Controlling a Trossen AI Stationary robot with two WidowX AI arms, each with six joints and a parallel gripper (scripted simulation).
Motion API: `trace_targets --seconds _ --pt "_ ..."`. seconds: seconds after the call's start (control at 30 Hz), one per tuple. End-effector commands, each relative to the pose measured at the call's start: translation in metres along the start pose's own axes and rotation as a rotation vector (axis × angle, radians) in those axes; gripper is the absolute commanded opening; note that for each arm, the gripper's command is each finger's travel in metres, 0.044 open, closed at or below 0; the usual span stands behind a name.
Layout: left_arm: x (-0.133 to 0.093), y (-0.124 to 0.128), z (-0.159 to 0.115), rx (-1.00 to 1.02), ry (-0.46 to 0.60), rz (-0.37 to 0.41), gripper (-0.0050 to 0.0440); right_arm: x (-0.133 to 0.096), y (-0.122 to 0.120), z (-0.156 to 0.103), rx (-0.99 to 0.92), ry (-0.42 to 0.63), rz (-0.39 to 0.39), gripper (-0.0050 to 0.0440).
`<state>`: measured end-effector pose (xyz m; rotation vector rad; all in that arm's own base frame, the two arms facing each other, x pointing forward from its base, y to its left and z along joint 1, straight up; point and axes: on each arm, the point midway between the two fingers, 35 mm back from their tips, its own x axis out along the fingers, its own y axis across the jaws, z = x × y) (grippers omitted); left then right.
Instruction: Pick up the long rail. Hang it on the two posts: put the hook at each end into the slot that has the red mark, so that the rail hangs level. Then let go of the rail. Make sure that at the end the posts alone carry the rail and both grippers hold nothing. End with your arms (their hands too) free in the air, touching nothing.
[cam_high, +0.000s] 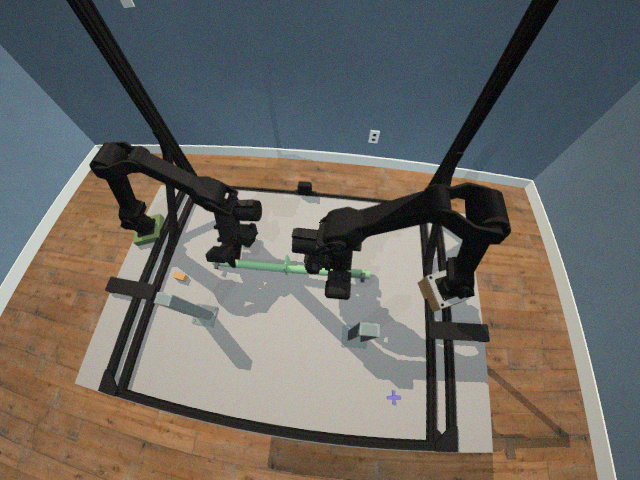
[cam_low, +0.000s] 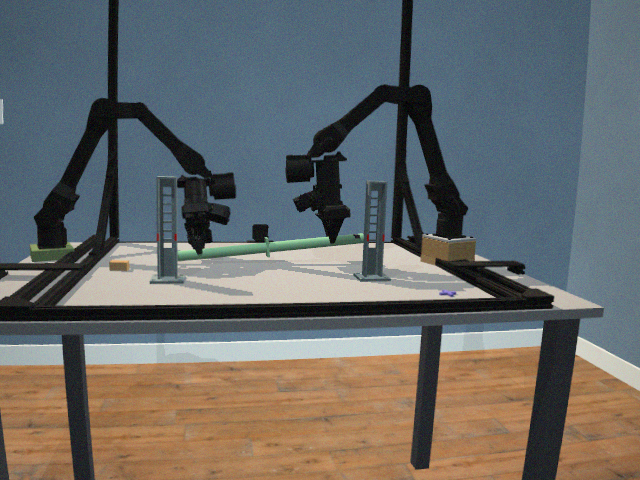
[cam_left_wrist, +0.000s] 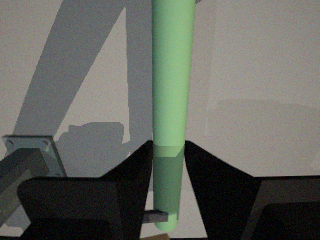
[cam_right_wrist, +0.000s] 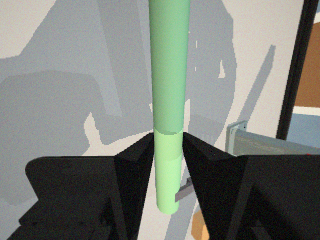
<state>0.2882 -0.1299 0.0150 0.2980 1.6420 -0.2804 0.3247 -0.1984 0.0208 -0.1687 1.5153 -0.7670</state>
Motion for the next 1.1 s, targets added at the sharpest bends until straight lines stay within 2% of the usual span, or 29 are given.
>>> trace_targets --seconds 0.0,0.17,0.6,0.67,0.83,1.07 --pt "-0.0005 0.0005 0.0013 0.000 0.004 0.001 0.0000 0.0007 0.0003 -0.0013 0.002 -0.001 -0.002 0.0000" --pt "-0.0005 0.0005 0.0013 0.000 0.004 0.001 0.0000 0.0012 0.0009 0.0000 0.002 -0.001 -0.002 0.0000" --pt "0.0000 0.0001 0.0005 0.000 0.004 0.001 0.0000 0.0006 0.0008 -0.0004 0.002 -0.001 -0.002 0.0312" --pt "0.0000 0.0001 0.0005 0.000 0.004 0.001 0.0000 0.0006 0.0008 -0.0004 0.002 -0.001 -0.002 0.0312" --pt "0.0000 0.0001 0.0005 0.000 0.004 0.001 0.0000 0.0006 0.0008 -0.0004 0.002 -0.001 -0.002 0.0432" --pt "0.0000 0.0001 0.0005 0.000 0.004 0.001 0.0000 0.0006 0.0008 -0.0004 0.002 -0.001 -0.002 0.0440"
